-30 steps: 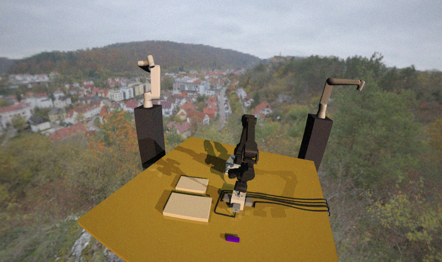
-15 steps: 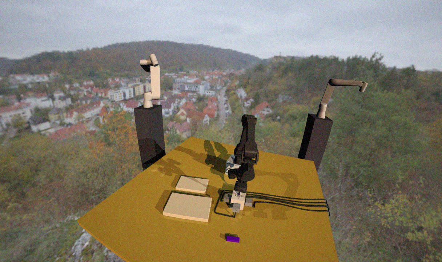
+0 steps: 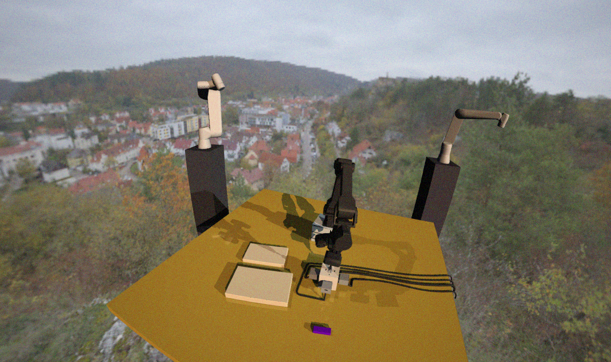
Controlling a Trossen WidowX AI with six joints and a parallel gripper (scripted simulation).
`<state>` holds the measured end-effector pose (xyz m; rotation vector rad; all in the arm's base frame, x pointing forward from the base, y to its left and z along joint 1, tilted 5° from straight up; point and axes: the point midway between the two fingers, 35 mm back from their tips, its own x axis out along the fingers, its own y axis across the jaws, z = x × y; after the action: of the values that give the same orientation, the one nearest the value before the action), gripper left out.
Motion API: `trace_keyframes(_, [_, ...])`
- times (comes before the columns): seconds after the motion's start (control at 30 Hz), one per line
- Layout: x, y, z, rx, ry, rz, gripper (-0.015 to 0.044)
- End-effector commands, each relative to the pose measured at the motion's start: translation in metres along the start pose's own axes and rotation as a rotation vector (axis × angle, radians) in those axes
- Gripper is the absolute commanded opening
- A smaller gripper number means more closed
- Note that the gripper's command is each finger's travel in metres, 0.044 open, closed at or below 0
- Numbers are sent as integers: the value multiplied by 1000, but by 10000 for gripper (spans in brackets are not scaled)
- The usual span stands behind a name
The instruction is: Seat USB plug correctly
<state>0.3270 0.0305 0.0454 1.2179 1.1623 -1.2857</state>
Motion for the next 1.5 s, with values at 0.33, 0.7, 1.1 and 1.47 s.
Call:
trace_keyframes(0.33, [2,0,0,7,-4,2,0])
trace_keyframes(0.7, [4,0,0,7,-4,2,0])
trace_keyframes(1.1, [5,0,0,7,-4,2,0])
trace_keyframes(1.47, [6,0,0,7,-4,2,0])
